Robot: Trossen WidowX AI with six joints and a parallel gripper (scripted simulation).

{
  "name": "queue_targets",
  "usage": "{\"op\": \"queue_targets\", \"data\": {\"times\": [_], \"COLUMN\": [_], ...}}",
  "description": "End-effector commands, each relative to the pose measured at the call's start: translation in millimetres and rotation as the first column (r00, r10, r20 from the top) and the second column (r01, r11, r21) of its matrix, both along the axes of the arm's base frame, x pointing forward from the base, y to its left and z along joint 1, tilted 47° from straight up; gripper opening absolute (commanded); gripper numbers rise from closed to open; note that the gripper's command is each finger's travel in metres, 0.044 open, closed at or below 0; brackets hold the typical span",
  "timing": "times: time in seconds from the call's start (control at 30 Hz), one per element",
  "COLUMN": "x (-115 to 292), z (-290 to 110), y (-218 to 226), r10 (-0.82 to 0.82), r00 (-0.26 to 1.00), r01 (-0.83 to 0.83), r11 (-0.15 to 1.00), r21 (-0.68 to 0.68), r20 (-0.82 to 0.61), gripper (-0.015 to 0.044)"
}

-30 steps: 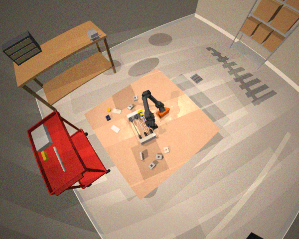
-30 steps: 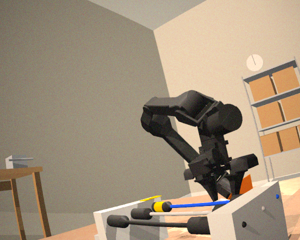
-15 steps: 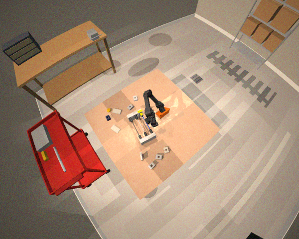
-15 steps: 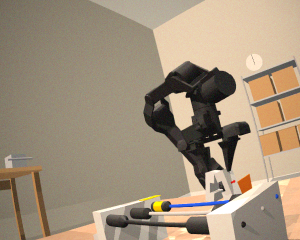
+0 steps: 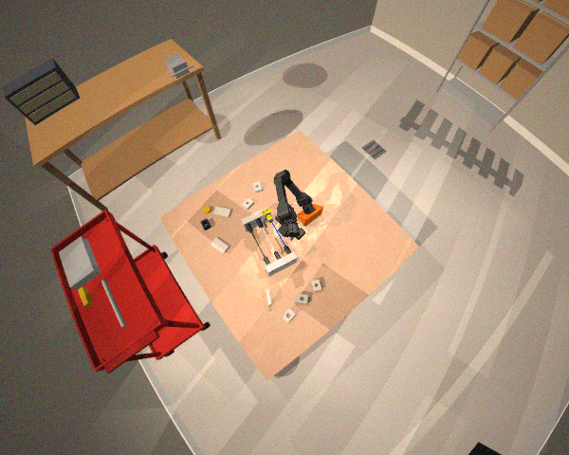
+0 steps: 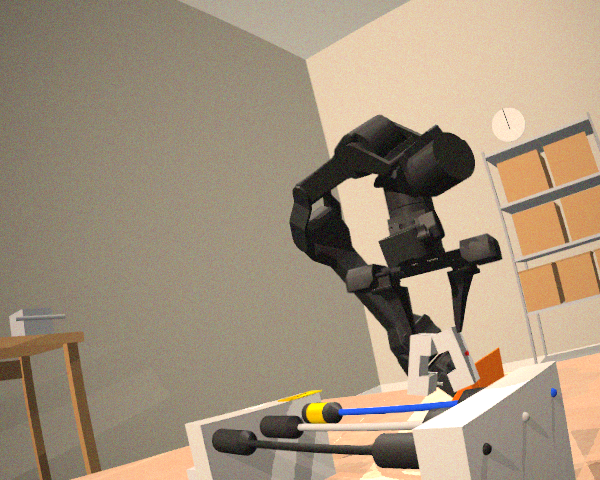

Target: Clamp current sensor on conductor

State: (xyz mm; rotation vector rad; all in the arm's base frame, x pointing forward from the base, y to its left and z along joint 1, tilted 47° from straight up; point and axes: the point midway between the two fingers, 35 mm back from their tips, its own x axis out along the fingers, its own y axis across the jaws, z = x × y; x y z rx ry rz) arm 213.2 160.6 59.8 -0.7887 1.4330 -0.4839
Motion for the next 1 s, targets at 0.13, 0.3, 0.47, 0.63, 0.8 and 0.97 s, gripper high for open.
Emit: {"op": "queue_targets", "data": {"times": [0.13, 0.3, 0.47, 0.63, 0.8, 0.97], "x": [-0.5, -0.6, -0.8, -1.0, 3.0, 10.8], "z": [3.7, 5.2, 6.8, 8.4, 8.4, 8.6], "y": [3.7, 5.3, 7.0, 8.7, 8.1, 6.9], "r10": [0.219, 0.344, 0.451, 0.535, 0.562, 0.603], "r00": [0.962, 0.898, 0.806, 0.689, 0.638, 0.529], "r01": [-0.225, -0.364, -0.493, -0.61, -0.651, -0.725], "r11": [0.974, 0.931, 0.87, 0.793, 0.759, 0.687], "r21": [-0.021, -0.023, -0.013, 0.009, 0.022, 0.051], "r20": [-0.163, -0.275, -0.385, -0.489, -0.527, -0.598], "gripper": [0.0, 0.0, 0.0, 0.0, 0.0, 0.0]}}
